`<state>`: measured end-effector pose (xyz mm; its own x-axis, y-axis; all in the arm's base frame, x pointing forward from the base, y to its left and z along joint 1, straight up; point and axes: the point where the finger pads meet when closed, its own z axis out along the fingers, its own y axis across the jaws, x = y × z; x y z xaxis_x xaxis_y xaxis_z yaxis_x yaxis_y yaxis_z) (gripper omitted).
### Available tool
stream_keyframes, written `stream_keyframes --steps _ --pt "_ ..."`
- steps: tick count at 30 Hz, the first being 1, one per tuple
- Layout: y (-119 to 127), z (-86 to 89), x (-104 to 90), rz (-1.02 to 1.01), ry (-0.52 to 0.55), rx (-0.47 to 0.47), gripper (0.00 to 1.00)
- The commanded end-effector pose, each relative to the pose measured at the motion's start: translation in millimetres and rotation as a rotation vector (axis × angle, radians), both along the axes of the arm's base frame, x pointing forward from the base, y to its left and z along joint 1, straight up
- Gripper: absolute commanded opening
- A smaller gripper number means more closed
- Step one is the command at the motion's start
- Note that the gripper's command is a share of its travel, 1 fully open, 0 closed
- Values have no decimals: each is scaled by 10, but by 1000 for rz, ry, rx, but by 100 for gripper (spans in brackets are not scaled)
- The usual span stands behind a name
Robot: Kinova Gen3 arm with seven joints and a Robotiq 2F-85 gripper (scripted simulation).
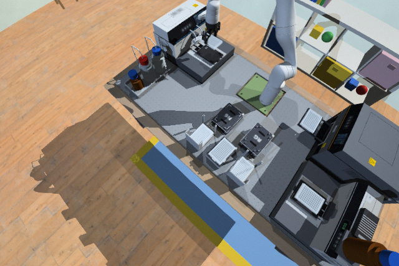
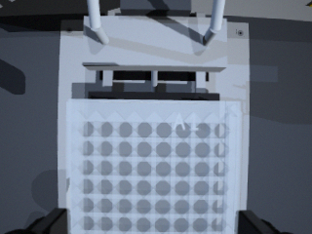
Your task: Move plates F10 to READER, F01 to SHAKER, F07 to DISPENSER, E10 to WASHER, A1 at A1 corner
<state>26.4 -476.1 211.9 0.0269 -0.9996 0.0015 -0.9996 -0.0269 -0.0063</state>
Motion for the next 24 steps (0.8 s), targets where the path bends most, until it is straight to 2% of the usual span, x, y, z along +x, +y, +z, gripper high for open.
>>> stream_keyframes --steps 1,24 --pt "-4 -29 1 0 0 -2 94" --pt "-5 -309 3 0 0 -2 94"
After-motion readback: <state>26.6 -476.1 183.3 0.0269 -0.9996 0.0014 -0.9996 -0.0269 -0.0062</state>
